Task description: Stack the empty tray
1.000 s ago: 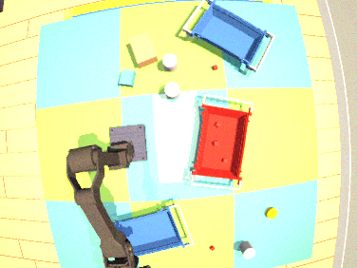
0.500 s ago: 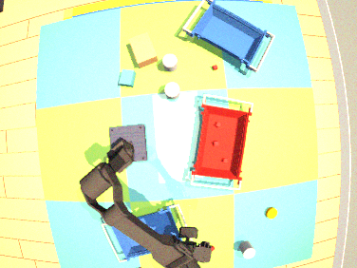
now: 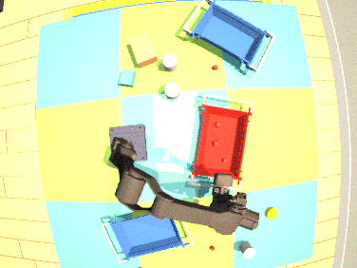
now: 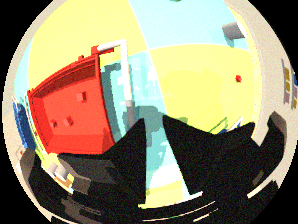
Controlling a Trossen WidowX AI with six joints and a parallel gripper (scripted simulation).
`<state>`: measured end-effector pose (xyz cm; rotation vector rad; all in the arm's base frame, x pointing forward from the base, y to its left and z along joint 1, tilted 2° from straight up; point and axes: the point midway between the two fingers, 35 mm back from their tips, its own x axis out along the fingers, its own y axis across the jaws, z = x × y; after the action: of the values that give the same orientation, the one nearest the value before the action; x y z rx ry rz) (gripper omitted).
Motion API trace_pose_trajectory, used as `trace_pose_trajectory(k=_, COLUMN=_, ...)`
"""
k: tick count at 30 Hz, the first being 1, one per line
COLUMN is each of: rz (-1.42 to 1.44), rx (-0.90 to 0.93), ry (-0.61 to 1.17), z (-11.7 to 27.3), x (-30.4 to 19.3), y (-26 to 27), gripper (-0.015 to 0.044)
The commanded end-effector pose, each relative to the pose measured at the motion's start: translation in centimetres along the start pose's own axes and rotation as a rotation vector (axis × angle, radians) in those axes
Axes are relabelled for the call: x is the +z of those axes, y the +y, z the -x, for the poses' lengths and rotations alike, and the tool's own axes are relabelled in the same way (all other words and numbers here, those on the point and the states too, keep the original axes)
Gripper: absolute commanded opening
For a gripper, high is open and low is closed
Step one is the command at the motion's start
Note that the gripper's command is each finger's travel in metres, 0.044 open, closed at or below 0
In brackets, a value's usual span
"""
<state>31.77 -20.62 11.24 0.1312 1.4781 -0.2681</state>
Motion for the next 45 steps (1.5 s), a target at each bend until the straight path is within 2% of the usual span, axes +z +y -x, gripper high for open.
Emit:
trace_pose_trajectory(k=1, rz=-0.04, rx=0.04, ry=0.063, z=0.2, x=0.0, y=2.4, gripper=0.0086)
trace_pose_trajectory(k=9, rz=-0.04, rx=0.04, ry=0.063, z=-0.2, x=0.0, y=2.4, gripper=0.0086)
trace_pose_trajectory(k=25, rz=-0.04, rx=0.04, ry=0.063, z=-5.8, x=-0.4, y=2.6, gripper=0.0086)
trace_pose_trajectory(k=45, rz=-0.04, rx=0.043, ry=0.063, z=-2.2, x=-0.1, y=5.7, gripper=0.0086)
